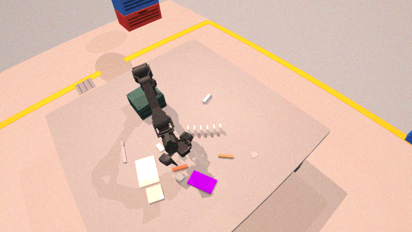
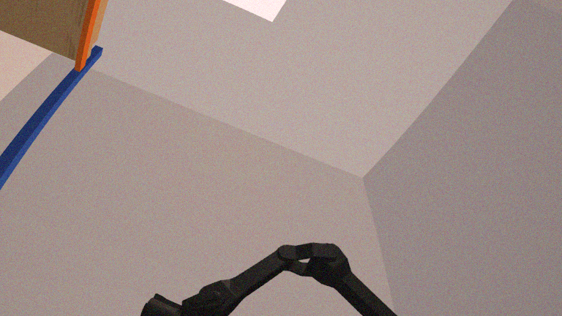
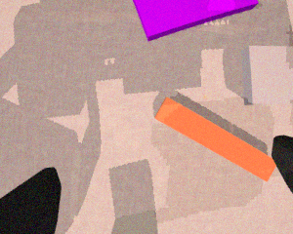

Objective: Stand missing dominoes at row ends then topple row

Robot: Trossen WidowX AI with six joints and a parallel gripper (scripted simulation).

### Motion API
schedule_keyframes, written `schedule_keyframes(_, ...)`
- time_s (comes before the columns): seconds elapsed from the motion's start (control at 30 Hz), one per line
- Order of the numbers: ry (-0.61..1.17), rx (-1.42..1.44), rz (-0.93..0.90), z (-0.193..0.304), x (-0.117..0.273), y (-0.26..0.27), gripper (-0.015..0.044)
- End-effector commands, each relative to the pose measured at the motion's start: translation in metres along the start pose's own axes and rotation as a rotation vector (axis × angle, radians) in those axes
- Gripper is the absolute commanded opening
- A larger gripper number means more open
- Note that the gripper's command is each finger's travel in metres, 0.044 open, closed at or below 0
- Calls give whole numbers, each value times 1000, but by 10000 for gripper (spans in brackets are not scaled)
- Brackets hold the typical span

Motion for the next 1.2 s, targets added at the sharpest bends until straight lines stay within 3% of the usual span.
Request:
schedule_keyframes(0.0, 346, 144, -51, -15, 54, 27, 440)
schedule_keyframes(0.47, 346, 144, -51, -14, 52, 26, 440)
schedule_keyframes(0.7, 346, 144, -51, 7, -6, 28, 440)
schedule_keyframes(1.17, 346, 144, -51, 12, -20, 29, 440)
Point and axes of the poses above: the point midway between the two fingers, 35 mm back from their tips, its own x axis back along the fingers, its own y axis across the jaws, z = x × y, the point moved 8 cm from there along x, back along the fingers, and after that the axes turned 11 degrees about x, right-handed, at the moved point
